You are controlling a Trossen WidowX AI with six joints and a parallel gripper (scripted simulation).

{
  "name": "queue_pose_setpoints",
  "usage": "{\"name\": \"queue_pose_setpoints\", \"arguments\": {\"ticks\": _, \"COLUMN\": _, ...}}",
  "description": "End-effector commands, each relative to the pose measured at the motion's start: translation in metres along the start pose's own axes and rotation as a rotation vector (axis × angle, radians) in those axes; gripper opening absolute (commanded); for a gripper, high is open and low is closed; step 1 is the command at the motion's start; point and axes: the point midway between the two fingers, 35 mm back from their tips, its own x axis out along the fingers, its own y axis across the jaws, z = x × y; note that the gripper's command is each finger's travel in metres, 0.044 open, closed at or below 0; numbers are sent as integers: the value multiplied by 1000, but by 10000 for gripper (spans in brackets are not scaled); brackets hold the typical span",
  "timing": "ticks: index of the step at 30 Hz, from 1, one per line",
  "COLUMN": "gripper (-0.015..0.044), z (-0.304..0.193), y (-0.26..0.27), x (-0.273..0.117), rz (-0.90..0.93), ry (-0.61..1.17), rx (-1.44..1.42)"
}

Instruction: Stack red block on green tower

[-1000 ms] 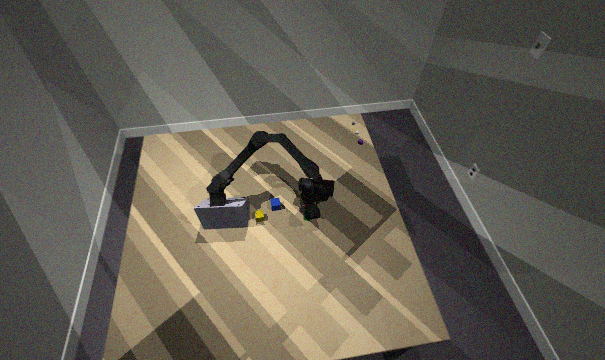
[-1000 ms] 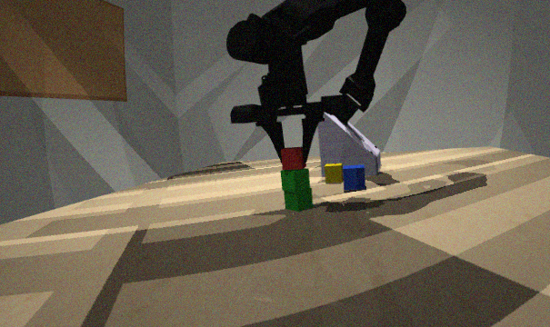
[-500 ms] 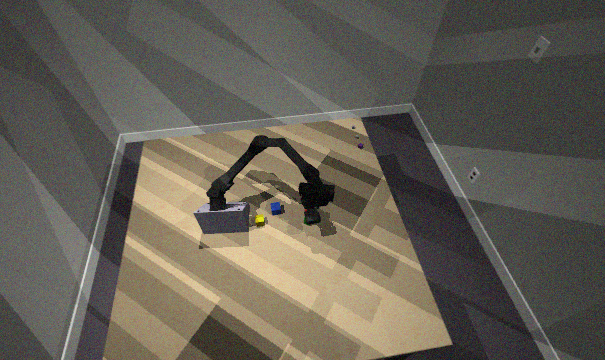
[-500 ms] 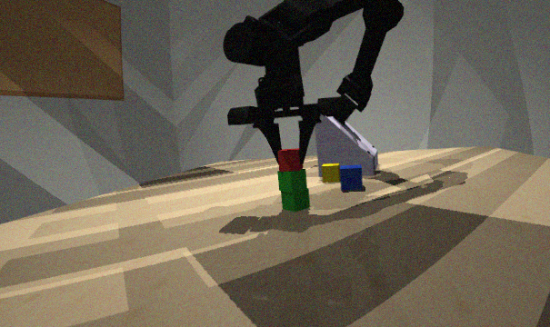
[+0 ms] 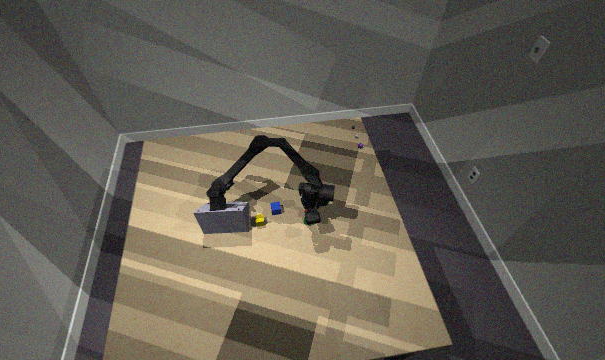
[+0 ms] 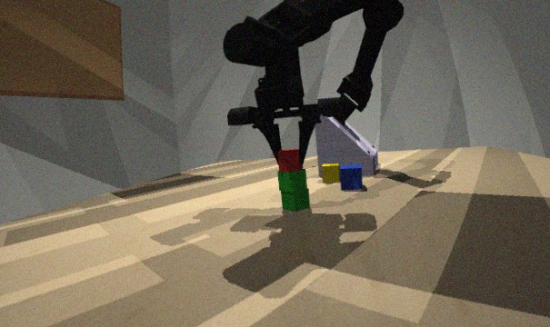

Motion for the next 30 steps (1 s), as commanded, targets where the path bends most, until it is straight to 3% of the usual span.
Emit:
{"name": "queue_pose_setpoints", "arguments": {"ticks": 1, "gripper": 53, "z": 0, "y": 0, "x": 0, "rz": 0, "ry": 0, "rx": -1}}
{"name": "queue_pose_setpoints", "arguments": {"ticks": 16, "gripper": 440, "z": 0, "y": 0, "x": 0, "rz": 0, "ry": 0, "rx": -1}}
{"name": "queue_pose_setpoints", "arguments": {"ticks": 30, "gripper": 440, "z": 0, "y": 0, "x": 0, "rz": 0, "ry": 0, "rx": -1}}
